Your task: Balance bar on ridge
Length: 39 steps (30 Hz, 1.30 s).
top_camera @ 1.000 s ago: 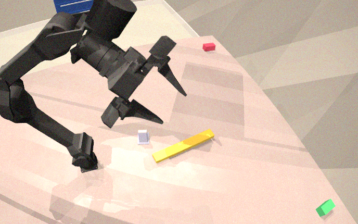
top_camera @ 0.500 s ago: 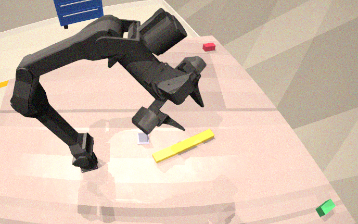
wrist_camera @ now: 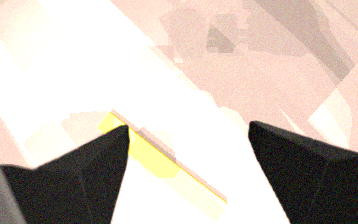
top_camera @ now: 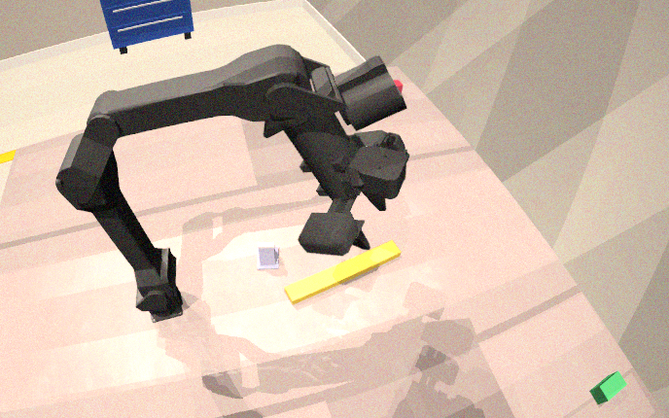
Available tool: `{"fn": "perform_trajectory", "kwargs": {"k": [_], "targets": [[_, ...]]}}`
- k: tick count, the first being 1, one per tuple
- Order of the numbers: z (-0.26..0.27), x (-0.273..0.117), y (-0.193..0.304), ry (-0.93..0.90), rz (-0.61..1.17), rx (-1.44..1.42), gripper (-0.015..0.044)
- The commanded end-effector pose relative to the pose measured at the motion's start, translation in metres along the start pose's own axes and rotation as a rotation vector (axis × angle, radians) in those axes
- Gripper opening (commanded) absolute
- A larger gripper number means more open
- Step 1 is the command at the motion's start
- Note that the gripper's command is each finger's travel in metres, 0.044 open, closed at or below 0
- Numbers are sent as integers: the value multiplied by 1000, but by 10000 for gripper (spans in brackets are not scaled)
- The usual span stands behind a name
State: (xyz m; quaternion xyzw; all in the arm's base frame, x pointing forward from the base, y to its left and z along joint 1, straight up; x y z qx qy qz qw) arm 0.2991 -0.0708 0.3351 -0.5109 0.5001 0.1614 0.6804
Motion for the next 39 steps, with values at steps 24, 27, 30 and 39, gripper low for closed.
{"fn": "perform_trajectory", "kwargs": {"k": [24, 27, 30, 39], "targets": [[61, 112, 13, -191, 386, -711, 315], [67, 124, 17, -225, 425, -784, 315], [72, 136, 21, -260, 462, -857, 315], [75, 147, 27, -279, 480, -891, 315]]}}
Point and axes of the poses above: the point midway between the two fingers, 35 mm back from their tips, its own x axis out along the fingers, its own z axis across the jaws, y = z × x, the point moved 8 cm from there along -x, back along the fingers, and after that the axes turned 15 degrees about -x, right-handed, at the moved point
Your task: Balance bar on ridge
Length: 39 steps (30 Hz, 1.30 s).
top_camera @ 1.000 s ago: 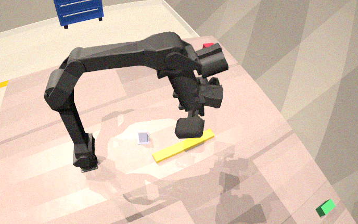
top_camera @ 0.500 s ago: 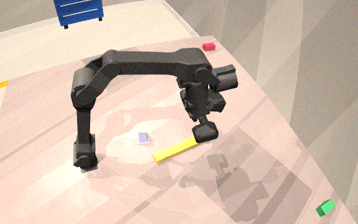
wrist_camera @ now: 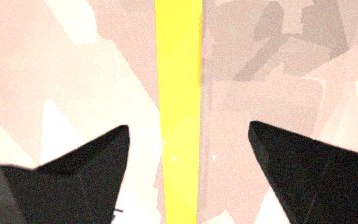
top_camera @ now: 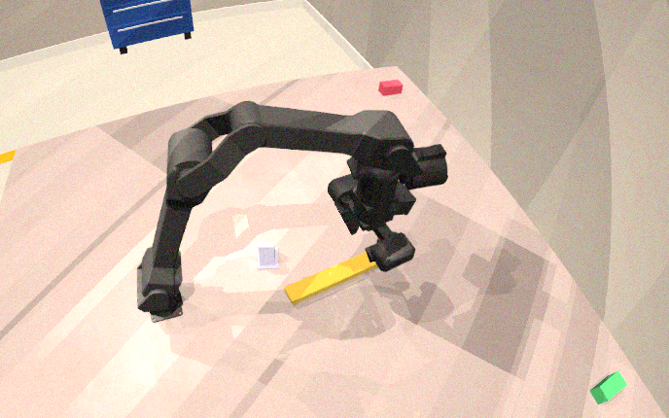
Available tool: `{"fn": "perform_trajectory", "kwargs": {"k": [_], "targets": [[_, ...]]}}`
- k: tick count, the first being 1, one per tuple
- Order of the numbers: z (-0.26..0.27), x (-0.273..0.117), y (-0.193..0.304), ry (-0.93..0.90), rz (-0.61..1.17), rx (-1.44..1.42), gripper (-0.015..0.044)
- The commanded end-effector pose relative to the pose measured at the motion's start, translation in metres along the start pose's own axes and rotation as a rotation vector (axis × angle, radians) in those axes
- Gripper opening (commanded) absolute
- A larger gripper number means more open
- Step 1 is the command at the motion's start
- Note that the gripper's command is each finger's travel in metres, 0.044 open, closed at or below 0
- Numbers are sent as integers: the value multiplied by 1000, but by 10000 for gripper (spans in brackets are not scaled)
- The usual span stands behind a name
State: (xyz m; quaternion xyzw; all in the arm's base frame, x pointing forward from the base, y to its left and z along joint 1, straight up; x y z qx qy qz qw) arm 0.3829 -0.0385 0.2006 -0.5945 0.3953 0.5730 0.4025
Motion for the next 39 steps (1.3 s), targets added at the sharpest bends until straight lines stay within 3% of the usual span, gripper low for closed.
{"fn": "perform_trajectory", "kwargs": {"k": [1, 7, 39], "targets": [[0, 11, -2, -5, -2, -11, 315], [1, 43, -1, -5, -2, -11, 315], [1, 70, -1, -5, -2, -11, 315]]}}
Point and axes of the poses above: the point midway between the two fingers, 35 mm back from their tips, its own x axis out along the fingers, its own z axis across the jaws, y = z × x, the point moved 8 cm from there along -x, back along the fingers, and after that the axes turned 15 degrees about -x, right-handed, at the moved point
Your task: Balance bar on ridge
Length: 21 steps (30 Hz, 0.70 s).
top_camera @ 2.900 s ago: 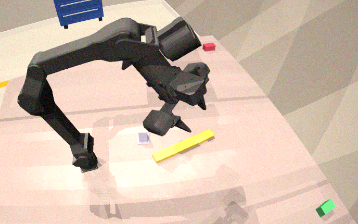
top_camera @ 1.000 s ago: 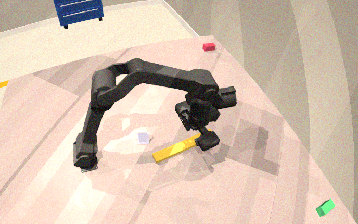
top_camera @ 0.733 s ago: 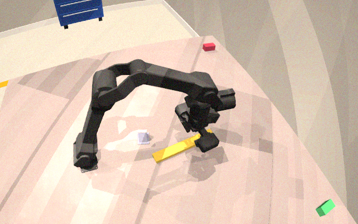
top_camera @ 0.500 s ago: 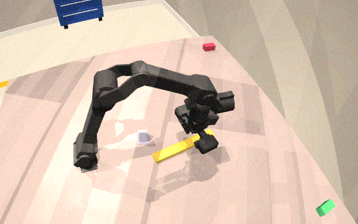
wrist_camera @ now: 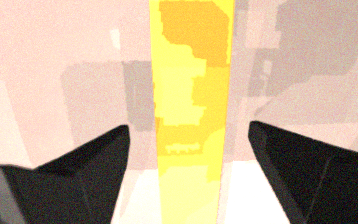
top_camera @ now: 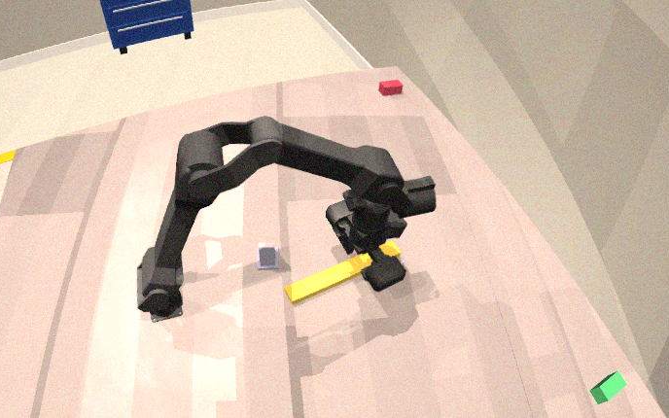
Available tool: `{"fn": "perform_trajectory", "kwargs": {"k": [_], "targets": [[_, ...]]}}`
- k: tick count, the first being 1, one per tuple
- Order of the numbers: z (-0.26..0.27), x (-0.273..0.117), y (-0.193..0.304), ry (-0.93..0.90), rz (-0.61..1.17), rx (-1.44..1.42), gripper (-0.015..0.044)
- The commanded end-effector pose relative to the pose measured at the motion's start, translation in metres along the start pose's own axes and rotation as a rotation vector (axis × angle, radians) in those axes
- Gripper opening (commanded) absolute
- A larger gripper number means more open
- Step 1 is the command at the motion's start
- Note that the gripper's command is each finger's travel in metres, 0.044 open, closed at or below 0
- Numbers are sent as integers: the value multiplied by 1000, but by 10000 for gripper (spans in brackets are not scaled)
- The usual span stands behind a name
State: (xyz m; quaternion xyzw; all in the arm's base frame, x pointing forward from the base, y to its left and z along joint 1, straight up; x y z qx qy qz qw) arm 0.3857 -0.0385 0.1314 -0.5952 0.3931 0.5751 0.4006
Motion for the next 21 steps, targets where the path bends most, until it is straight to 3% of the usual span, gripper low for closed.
{"fn": "perform_trajectory", "kwargs": {"k": [1, 4, 10, 17, 21], "targets": [[0, 1, 0, -4, -2, -4, 315], [0, 1, 0, -4, -2, -4, 315], [0, 0, 0, 0, 0, 0, 157], [0, 0, 0, 0, 0, 0, 111], [0, -6, -1, 0, 0, 0, 6]]}}
Point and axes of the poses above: the point midway between the two fingers, 35 mm back from their tips, its own x axis out along the fingers, its own z axis across the jaws, y = z × x, the point moved 8 cm from there along -x, back along the fingers, and after that the axes turned 15 degrees about -x, right-handed, at the moved point
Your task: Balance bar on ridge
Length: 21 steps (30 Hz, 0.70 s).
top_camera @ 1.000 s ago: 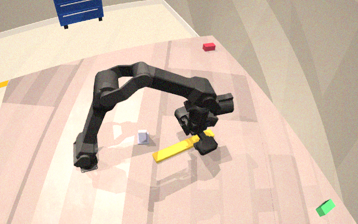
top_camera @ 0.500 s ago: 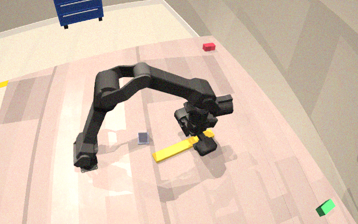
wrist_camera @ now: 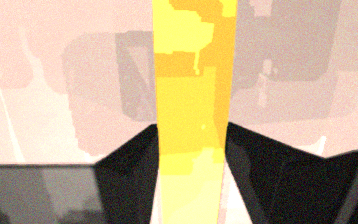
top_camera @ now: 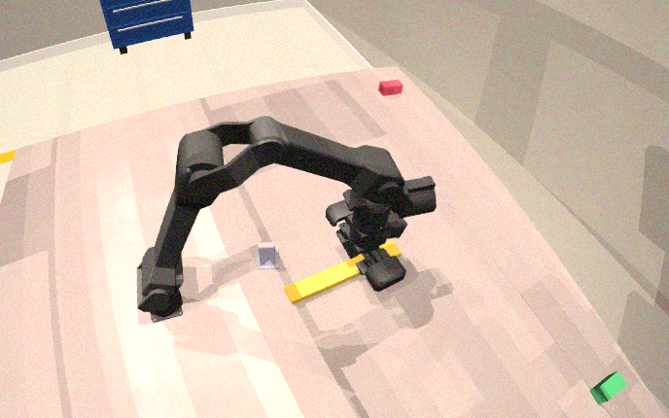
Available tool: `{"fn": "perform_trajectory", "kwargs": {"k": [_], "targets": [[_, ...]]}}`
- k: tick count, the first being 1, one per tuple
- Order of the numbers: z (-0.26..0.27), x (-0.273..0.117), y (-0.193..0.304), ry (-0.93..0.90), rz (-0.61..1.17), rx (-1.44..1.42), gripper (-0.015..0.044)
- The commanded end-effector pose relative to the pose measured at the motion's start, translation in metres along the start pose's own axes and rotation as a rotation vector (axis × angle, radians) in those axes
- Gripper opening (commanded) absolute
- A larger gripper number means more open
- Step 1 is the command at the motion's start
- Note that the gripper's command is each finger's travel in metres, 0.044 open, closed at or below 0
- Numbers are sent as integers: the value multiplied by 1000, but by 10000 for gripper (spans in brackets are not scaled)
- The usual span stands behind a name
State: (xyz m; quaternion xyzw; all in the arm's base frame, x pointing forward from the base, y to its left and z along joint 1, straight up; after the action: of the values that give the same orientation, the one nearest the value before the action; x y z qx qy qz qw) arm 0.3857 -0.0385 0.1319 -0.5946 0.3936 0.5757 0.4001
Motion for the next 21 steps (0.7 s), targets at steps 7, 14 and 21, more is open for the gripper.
{"fn": "perform_trajectory", "kwargs": {"k": [7, 14, 21], "targets": [[-1, -24, -3, 0, -3, -1, 0], [-2, -42, -4, -1, -3, -2, 0], [-2, -60, -4, -1, -4, -2, 0]]}}
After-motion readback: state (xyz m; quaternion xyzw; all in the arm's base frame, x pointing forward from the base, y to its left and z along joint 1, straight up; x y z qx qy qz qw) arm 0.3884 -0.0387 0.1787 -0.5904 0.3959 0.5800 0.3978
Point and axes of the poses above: the point midway between the two fingers, 35 mm back from their tips, its own x axis out along the fingers, its own z axis across the jaws, y = z × x, the point moved 8 cm from there along -x, back along the fingers, and after that the axes turned 15 degrees about -x, right-handed, at the moved point
